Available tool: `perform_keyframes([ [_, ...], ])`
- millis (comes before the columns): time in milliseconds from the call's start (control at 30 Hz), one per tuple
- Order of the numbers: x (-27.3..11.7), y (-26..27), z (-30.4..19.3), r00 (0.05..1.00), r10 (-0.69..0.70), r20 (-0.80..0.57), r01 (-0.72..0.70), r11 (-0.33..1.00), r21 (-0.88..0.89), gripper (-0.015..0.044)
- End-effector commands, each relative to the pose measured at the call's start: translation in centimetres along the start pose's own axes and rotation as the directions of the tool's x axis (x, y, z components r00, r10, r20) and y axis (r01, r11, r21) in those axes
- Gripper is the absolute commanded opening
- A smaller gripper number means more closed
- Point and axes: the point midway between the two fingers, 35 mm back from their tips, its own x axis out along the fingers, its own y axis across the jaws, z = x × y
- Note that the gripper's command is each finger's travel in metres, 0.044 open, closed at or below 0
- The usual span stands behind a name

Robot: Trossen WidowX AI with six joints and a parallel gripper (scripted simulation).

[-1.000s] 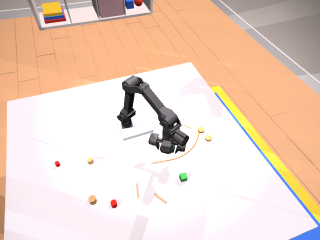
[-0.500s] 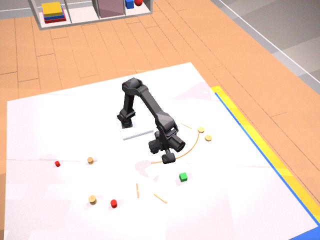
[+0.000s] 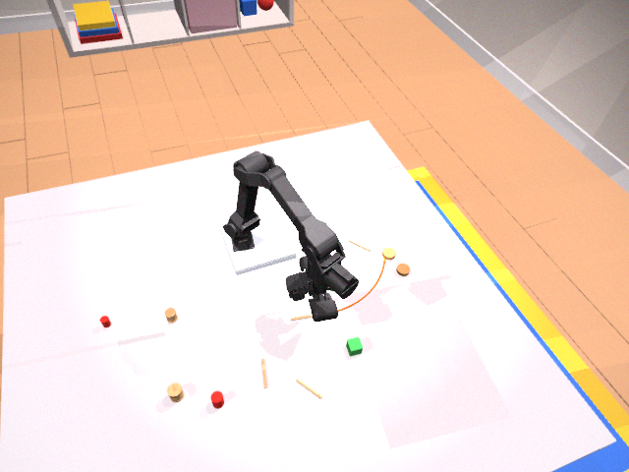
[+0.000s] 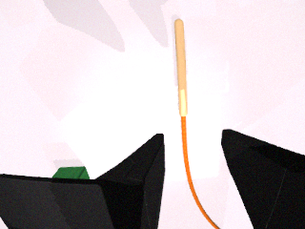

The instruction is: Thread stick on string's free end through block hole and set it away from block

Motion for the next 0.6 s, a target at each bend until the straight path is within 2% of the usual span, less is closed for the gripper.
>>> perform_keyframes([
  [0, 0.0, 0.0, 0.1, 1.000, -0.001, 0.004, 0.001, 1.000, 0.005, 0.0121],
  [567, 1.6, 0.1, 0.0, 1.000, -0.001, 0.004, 0.001, 1.000, 0.005, 0.0121],
])
